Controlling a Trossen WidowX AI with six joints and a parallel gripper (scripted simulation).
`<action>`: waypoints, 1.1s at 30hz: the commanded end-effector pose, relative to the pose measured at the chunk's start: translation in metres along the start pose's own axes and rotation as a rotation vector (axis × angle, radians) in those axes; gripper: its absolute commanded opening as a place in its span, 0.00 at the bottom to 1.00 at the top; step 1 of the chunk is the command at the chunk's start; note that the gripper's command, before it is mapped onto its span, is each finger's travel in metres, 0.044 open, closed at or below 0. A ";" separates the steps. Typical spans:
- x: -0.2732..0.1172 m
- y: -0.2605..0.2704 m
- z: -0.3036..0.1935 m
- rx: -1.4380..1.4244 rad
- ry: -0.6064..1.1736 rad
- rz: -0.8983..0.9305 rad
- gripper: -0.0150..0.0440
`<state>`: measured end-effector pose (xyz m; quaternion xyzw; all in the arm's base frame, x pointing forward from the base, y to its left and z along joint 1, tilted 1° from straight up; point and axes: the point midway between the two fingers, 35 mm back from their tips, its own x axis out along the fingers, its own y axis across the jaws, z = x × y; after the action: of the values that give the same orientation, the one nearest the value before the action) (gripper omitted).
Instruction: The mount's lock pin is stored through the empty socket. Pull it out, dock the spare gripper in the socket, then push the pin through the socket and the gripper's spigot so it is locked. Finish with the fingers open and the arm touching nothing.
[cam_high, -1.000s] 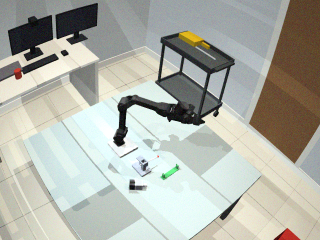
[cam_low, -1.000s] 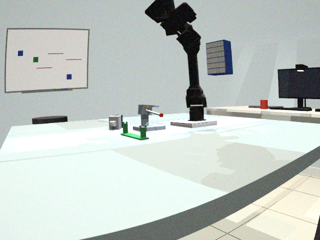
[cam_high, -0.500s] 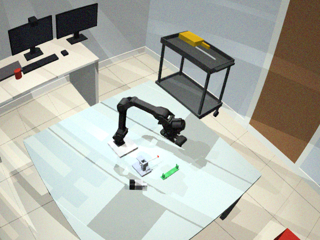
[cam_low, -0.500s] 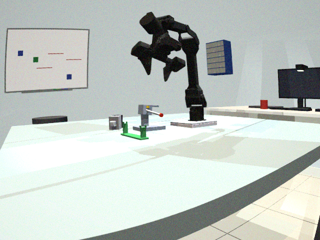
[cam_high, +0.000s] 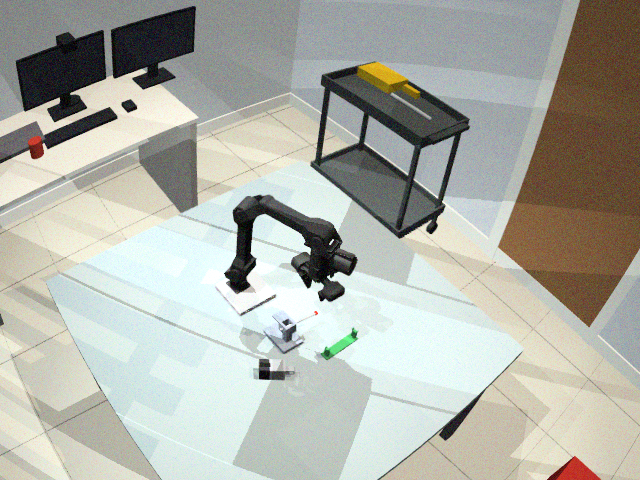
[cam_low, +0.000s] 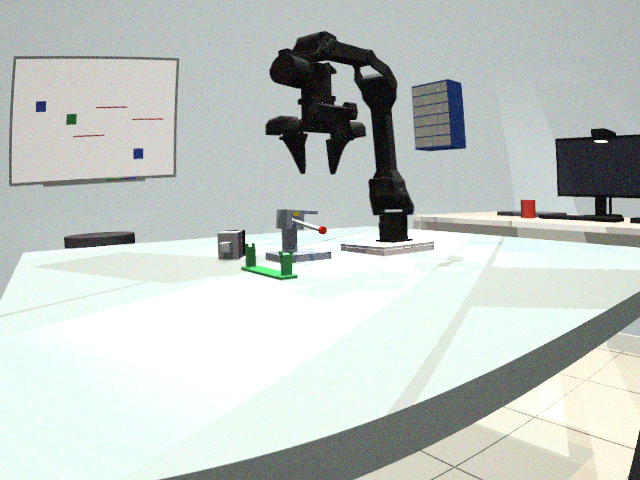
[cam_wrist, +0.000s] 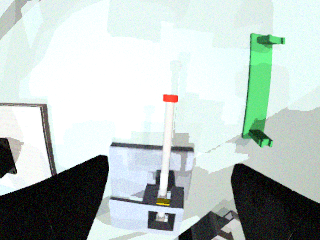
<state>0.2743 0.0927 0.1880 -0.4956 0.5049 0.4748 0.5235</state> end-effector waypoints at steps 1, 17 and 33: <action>0.015 0.000 -0.004 -0.003 0.014 0.009 0.76; 0.077 -0.002 -0.011 -0.003 0.015 0.009 0.76; 0.103 -0.003 -0.010 -0.003 0.015 0.009 0.76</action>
<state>0.2816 0.0832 0.0918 -0.4962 0.5083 0.4736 0.5206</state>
